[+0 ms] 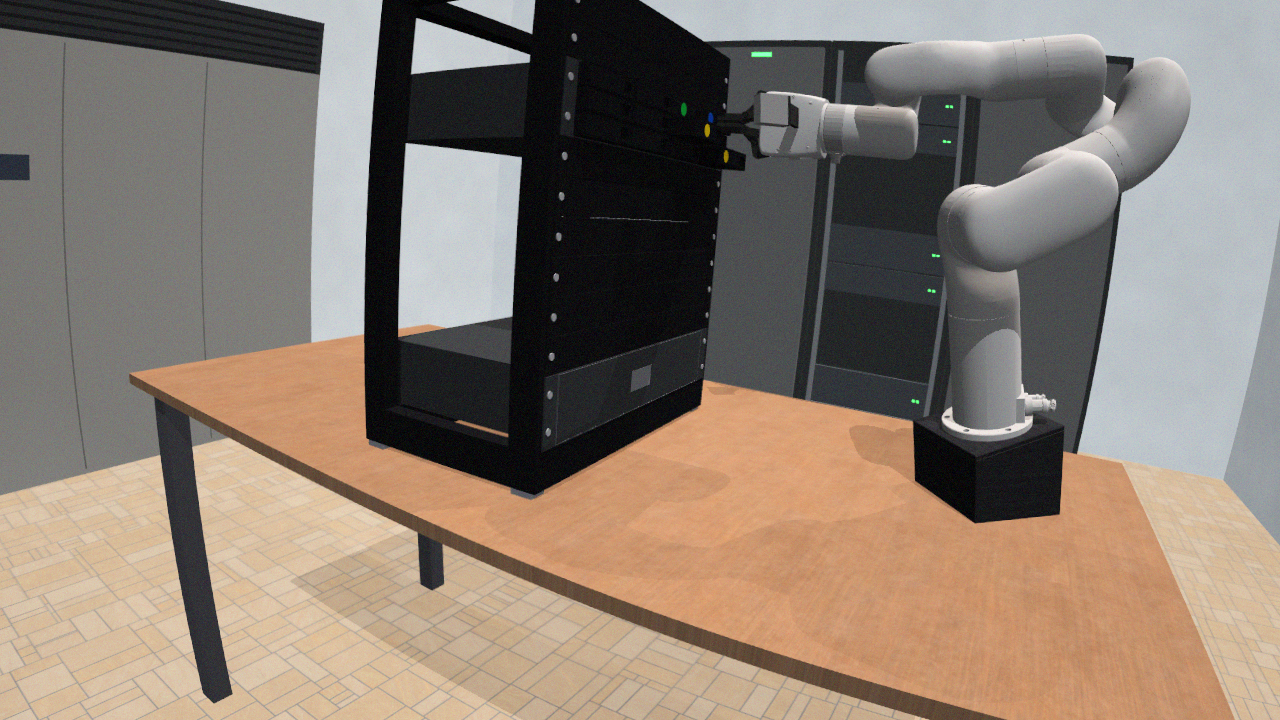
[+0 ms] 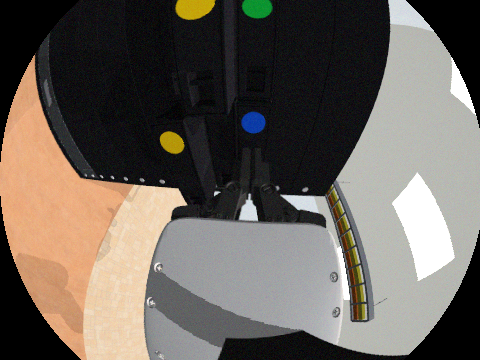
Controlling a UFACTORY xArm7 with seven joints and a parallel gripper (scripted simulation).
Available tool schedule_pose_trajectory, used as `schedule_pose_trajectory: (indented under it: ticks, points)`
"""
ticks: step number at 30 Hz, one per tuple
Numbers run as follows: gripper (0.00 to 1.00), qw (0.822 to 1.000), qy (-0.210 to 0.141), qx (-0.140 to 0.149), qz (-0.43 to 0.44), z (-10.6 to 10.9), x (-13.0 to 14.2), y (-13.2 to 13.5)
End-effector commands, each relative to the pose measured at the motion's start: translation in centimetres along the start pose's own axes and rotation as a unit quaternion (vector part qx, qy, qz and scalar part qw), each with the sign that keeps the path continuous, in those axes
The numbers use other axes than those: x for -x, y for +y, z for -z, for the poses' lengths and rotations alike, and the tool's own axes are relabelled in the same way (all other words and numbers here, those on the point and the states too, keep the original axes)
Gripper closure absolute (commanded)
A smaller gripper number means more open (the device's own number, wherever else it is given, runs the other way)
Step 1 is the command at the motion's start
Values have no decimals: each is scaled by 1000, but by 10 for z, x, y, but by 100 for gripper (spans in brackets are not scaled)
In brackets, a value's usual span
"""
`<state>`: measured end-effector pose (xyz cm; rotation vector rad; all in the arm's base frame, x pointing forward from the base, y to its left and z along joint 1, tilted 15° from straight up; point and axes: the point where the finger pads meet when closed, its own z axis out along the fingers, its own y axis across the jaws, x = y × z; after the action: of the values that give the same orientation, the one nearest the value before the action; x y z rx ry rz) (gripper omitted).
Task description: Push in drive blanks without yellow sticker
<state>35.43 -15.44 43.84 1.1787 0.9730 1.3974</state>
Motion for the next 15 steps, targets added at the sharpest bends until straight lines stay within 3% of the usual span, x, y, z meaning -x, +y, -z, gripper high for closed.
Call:
schedule_pose_trajectory:
  ticks: [1,15]
  points:
    - [100,1000,-1,2,1,-1,1,2]
    - [100,1000,-1,2,1,-3,1,2]
